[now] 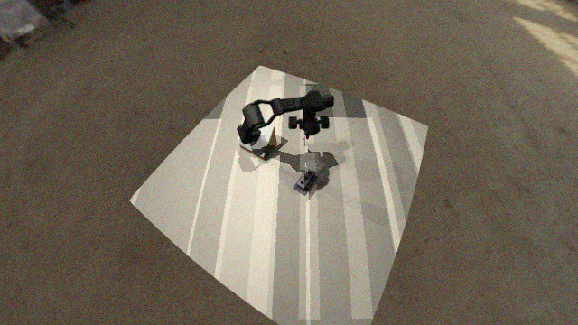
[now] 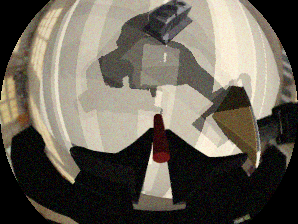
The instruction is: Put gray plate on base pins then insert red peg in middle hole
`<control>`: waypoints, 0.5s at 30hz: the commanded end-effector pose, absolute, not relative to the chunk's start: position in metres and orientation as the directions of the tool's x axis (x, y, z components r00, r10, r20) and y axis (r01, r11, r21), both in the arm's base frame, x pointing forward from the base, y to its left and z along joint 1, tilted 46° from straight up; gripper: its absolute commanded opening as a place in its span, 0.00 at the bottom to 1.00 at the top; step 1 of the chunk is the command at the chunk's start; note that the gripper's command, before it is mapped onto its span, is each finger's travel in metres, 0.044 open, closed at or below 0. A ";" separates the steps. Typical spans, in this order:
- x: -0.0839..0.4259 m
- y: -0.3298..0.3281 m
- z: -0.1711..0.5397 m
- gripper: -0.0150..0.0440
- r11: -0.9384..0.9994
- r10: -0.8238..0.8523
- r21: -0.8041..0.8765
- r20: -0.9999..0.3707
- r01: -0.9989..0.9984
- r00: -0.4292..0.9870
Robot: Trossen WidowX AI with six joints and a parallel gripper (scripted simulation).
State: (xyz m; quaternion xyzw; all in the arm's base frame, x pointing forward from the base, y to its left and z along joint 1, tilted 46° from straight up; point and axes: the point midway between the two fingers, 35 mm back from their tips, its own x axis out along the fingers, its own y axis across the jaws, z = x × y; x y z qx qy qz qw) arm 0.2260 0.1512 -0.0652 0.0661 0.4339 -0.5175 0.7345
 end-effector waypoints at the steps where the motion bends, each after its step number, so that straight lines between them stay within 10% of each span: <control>1: 0.232 0.147 -0.061 0.25 0.456 -0.704 -0.355 -0.705 0.816 0.086; 15: 0.258 0.133 -0.040 0.25 0.463 -0.692 -0.356 -0.717 0.812 0.081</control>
